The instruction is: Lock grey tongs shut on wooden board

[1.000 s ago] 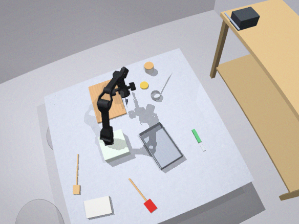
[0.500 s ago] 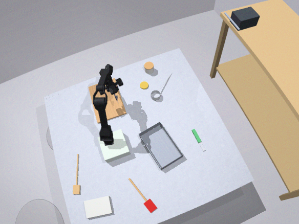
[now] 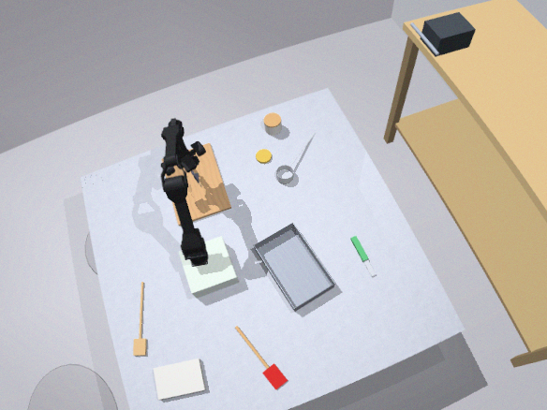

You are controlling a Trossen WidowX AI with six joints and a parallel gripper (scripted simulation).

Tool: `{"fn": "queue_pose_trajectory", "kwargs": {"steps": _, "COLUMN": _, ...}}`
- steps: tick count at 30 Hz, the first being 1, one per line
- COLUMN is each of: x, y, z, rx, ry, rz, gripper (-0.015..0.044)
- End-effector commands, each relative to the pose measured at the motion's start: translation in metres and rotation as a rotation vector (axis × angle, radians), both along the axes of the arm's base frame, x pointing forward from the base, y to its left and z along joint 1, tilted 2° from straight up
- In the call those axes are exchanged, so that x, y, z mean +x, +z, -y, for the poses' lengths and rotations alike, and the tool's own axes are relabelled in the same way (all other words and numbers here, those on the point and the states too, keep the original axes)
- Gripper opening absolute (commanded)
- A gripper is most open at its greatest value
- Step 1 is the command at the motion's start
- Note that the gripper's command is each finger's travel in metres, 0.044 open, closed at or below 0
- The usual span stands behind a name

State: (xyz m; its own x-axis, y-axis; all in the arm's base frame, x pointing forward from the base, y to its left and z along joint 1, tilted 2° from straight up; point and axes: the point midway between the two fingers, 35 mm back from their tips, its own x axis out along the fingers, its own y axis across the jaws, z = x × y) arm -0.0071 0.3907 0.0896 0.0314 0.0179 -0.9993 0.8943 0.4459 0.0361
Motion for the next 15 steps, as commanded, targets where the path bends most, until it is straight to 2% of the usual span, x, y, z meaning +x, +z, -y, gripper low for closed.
{"fn": "queue_pose_trajectory", "kwargs": {"steps": 1, "x": 0.0014, "y": 0.0007, "z": -0.0014, "rx": 0.002, "ry": -0.01, "rz": 0.004, "gripper": -0.015}}
{"fn": "queue_pose_trajectory", "kwargs": {"steps": 15, "x": 0.0046, "y": -0.0052, "z": -0.0069, "rx": 0.166, "ry": -0.041, "rz": -0.106, "gripper": -0.015}}
